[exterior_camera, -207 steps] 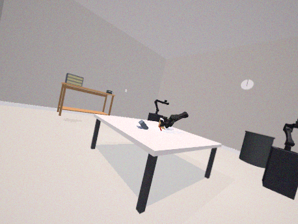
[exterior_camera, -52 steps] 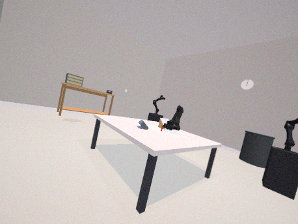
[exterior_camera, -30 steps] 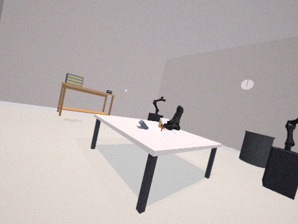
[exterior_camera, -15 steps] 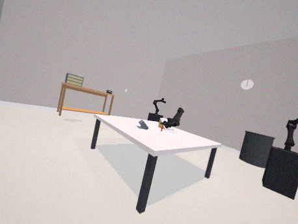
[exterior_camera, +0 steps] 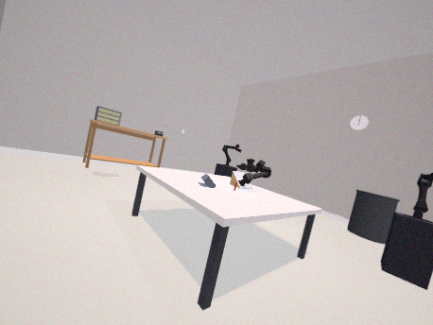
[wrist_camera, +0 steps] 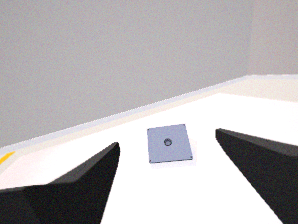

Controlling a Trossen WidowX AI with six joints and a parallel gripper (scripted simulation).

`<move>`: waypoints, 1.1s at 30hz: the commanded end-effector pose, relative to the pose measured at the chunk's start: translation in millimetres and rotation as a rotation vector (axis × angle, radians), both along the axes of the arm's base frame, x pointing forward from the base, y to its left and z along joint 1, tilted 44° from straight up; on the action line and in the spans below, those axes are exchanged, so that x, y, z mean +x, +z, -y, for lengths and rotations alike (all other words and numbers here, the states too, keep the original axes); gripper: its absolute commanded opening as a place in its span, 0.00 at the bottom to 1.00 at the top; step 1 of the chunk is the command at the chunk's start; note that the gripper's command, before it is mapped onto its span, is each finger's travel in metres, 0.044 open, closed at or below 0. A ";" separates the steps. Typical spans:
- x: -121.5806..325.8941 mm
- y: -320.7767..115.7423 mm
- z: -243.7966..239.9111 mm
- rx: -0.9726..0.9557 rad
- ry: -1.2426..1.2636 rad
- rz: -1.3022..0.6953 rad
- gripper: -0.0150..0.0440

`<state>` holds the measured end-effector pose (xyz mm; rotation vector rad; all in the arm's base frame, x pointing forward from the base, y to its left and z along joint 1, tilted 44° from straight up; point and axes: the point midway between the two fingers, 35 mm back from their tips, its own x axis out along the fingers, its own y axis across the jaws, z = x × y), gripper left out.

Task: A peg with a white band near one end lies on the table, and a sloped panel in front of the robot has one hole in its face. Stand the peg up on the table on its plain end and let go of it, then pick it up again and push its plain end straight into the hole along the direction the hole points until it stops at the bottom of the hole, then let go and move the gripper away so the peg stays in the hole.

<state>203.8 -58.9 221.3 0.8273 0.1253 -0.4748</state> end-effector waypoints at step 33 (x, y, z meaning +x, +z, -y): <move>12.9 -57.7 -25.8 0.077 0.587 -0.787 1.00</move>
